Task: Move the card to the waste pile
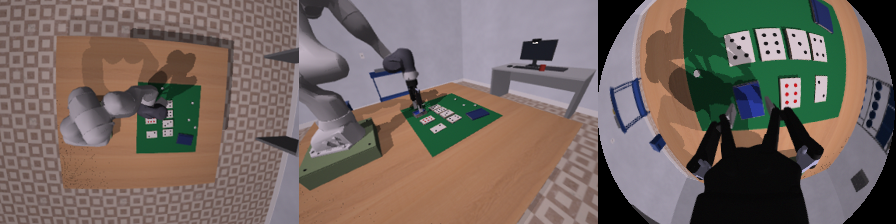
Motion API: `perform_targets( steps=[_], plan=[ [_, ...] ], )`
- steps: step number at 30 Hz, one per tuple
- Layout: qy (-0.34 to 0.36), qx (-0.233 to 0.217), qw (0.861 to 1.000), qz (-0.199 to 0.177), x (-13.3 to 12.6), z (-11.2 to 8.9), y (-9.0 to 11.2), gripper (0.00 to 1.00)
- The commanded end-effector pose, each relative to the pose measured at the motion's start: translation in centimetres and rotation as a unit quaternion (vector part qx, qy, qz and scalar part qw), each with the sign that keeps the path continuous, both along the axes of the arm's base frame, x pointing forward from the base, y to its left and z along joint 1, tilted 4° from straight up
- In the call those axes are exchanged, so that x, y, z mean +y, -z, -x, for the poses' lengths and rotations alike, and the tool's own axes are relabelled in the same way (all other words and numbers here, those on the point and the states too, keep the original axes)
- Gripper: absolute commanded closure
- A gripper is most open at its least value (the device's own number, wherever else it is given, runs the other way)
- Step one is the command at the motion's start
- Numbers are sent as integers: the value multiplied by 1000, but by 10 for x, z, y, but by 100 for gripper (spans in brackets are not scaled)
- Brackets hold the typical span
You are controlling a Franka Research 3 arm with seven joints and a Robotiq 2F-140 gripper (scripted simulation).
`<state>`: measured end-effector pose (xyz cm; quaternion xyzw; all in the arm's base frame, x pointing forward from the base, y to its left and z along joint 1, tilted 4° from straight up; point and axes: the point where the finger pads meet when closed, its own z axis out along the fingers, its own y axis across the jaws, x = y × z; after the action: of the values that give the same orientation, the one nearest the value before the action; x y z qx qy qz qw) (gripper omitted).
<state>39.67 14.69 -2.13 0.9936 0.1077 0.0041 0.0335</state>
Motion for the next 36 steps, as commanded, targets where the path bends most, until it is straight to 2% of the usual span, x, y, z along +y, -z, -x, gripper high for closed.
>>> perform_targets(
  steps=[1, 36],
  plan=[
    [-3, -2, 1000, -1, 1, -2, -1, 50],
    [-3, -2, 1000, -1, 1, -3, 4, 50]
  ],
)
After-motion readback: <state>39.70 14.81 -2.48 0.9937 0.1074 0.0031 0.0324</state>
